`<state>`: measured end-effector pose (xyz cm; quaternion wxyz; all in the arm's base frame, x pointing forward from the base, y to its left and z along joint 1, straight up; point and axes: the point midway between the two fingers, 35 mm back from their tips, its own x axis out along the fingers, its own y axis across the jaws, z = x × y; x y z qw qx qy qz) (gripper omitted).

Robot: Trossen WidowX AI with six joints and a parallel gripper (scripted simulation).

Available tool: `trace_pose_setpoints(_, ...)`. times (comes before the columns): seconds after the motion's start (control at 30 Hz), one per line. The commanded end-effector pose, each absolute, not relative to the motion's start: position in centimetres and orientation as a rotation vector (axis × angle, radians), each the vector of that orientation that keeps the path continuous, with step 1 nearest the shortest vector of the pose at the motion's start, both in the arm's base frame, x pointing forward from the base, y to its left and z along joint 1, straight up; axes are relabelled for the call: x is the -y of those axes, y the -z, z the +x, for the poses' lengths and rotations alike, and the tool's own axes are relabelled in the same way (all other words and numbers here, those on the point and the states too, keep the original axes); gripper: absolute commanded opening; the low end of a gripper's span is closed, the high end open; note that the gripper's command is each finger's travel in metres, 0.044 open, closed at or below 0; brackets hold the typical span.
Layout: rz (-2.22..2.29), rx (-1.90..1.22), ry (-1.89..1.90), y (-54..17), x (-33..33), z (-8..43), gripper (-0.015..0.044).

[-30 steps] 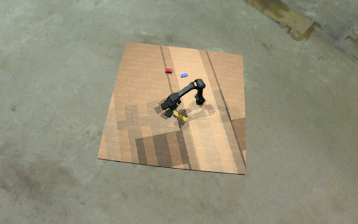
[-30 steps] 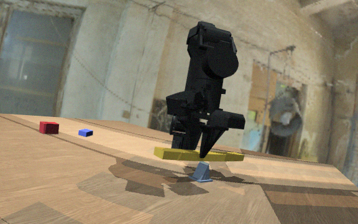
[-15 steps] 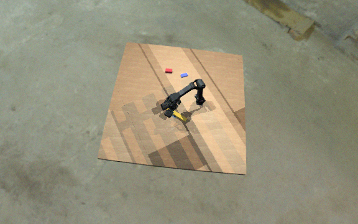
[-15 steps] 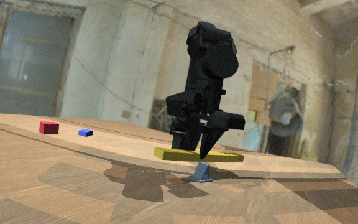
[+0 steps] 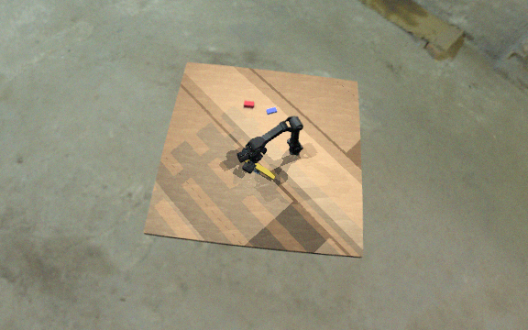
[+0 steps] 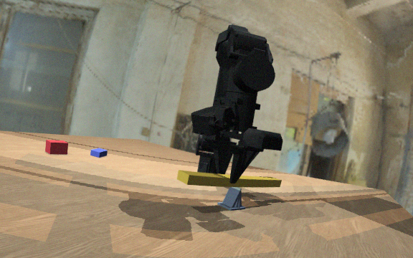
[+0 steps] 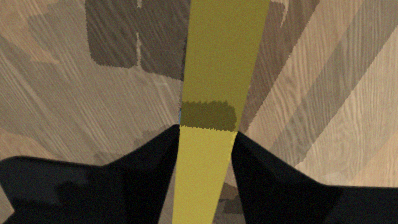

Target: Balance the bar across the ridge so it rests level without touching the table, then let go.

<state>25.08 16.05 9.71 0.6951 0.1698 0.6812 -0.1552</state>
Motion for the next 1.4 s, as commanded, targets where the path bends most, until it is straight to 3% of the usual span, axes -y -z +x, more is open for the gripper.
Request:
trace_pose_setpoints(0.0,0.379,-1.520,0.347,-9.62,-16.06,25.09,0.0000)
trace_pose_setpoints(1.37,0.379,-1.520,0.347,-9.27,-16.07,25.08,0.0000)
